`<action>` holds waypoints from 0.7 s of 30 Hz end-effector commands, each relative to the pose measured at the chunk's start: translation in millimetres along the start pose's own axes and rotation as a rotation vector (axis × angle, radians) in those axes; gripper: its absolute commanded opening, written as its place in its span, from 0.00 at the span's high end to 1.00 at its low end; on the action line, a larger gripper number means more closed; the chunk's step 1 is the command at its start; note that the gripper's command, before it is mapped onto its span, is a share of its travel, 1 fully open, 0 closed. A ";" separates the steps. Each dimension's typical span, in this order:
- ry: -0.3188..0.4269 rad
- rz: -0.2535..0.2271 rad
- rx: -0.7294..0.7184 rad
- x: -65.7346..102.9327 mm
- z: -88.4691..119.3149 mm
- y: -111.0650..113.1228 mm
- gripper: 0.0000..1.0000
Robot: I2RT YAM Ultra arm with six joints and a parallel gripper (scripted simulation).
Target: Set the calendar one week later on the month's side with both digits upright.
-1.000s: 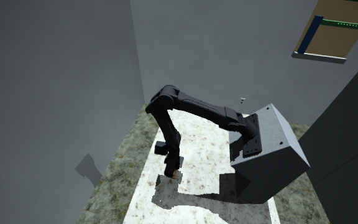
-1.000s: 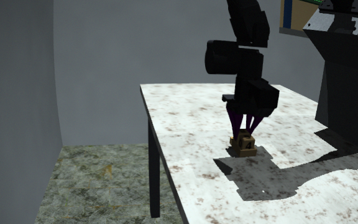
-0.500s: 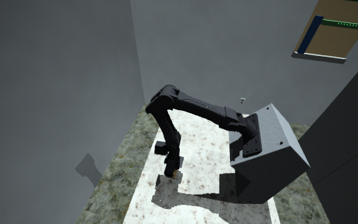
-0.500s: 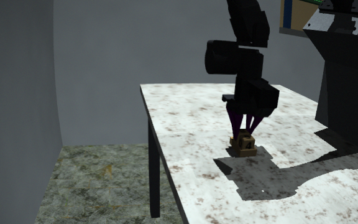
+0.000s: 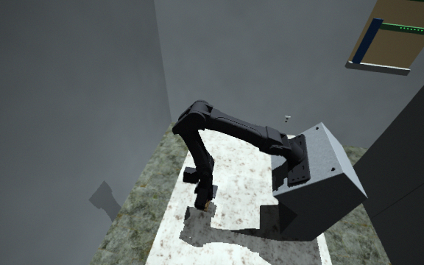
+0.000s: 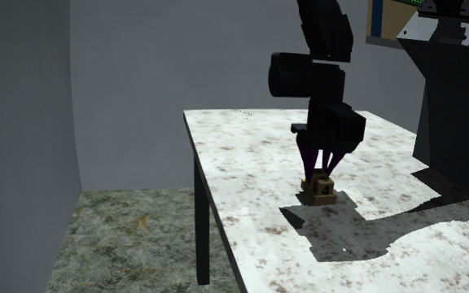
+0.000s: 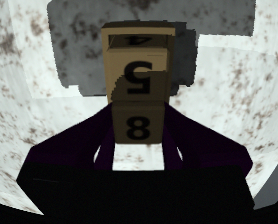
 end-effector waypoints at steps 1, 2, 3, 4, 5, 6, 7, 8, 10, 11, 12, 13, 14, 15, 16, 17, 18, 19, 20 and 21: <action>-0.012 0.007 0.000 1.2 -1.4 -2.5 0.74; -0.012 0.007 0.000 1.2 -1.4 -2.5 0.74; -0.012 0.007 0.000 1.2 -1.4 -2.5 0.74; -0.012 0.007 0.000 1.2 -1.4 -2.5 0.74; -0.012 0.007 0.000 1.2 -1.4 -2.5 0.74; -0.012 0.007 0.000 1.2 -1.4 -2.5 0.74; -0.012 0.007 0.000 1.2 -1.4 -2.5 0.74; -0.012 0.007 0.000 1.2 -1.4 -2.5 0.74; -0.012 0.007 0.000 1.2 -1.4 -2.5 0.74; -0.012 0.007 0.000 1.2 -1.4 -2.5 0.74; -0.012 0.007 0.000 1.2 -1.4 -2.5 0.74; -0.012 0.007 0.000 1.2 -1.4 -2.5 0.74; -0.012 0.007 0.000 1.2 -1.4 -2.5 0.74; -0.012 0.007 0.000 1.2 -1.4 -2.5 0.71; -0.012 0.007 0.000 1.2 -1.4 -2.5 0.71; -0.012 0.007 0.000 1.2 -1.4 -2.5 0.71; -0.012 0.007 0.000 1.2 -1.4 -2.5 0.71; -0.012 0.007 0.000 1.2 -1.4 -2.5 0.71; -0.012 0.007 0.000 1.2 -1.4 -2.5 0.67; -0.012 0.007 0.000 1.2 -1.4 -2.5 0.67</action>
Point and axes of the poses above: the point where the finger pads meet when closed, its own x axis back along the fingers, its own y axis across the jaws, z = x × y, the point moved 6 cm from there along x, back along the fingers, and after that the axes turned 1 degree about x, right-handed, at the moved point
